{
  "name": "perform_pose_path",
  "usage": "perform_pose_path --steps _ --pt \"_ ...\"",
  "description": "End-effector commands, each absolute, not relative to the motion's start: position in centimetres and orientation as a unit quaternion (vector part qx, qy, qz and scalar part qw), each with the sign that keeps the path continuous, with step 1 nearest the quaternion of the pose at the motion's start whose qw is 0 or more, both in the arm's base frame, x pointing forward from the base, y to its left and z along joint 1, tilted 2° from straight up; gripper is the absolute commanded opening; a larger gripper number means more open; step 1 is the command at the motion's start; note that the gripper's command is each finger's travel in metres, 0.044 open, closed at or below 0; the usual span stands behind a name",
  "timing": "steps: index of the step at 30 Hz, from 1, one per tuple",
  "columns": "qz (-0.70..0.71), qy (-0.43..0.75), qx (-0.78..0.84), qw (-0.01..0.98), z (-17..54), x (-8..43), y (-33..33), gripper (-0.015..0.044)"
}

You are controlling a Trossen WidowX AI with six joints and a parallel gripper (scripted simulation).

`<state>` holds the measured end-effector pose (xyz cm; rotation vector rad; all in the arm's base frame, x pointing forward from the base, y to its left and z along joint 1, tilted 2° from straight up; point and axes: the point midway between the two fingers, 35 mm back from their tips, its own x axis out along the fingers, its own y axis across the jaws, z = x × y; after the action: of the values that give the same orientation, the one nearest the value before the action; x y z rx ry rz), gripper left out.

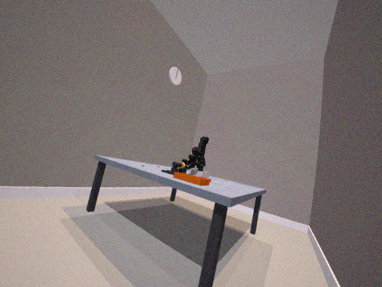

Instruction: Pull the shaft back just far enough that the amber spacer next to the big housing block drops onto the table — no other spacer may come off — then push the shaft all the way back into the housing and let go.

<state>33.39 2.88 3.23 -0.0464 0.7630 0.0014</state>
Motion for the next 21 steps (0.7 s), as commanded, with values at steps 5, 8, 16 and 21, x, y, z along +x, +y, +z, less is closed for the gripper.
perform_pose_path --steps 5,8,16,21 --pt "-0.001 0.373 -0.022 0.928 3.2 33.24 2.85 0.0" --pt "-0.001 0.373 -0.022 0.928 3.2 33.21 2.85 0.0" --pt "-0.001 0.373 -0.022 0.928 3.2 33.11 2.85 0.0" --pt "-0.001 0.373 -0.022 0.928 3.19 33.05 2.85 0.0"
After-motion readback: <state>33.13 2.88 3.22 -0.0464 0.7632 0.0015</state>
